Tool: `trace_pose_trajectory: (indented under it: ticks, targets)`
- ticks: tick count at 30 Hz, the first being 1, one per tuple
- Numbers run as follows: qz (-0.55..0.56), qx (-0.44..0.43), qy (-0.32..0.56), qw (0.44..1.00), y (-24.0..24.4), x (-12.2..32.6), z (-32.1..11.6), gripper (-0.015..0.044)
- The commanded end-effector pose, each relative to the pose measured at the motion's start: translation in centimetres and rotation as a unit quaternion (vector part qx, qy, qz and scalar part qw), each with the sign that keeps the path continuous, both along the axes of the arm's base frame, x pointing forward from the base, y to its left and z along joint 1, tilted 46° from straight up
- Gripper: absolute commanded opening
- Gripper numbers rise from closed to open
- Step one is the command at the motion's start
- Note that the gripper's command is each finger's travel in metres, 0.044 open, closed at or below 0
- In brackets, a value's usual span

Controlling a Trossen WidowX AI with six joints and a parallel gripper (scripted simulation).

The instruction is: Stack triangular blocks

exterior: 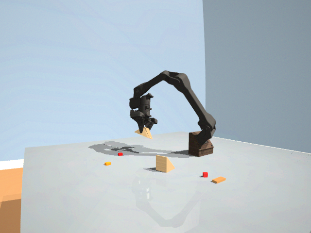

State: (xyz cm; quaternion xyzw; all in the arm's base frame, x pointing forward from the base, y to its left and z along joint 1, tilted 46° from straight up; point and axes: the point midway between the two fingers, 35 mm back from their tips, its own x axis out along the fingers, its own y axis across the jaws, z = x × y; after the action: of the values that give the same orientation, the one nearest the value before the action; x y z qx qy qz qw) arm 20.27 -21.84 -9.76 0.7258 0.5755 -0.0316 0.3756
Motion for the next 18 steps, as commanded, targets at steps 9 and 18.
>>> trace_pose_trajectory:
  ticks: [9,18]
  targets:
    - [0.071,-0.084,-0.155,0.982,0.22,-0.08,0.12,0.0000]
    - [0.131,-0.154,-0.269,0.942,0.30,-0.15,0.20,0.0000]
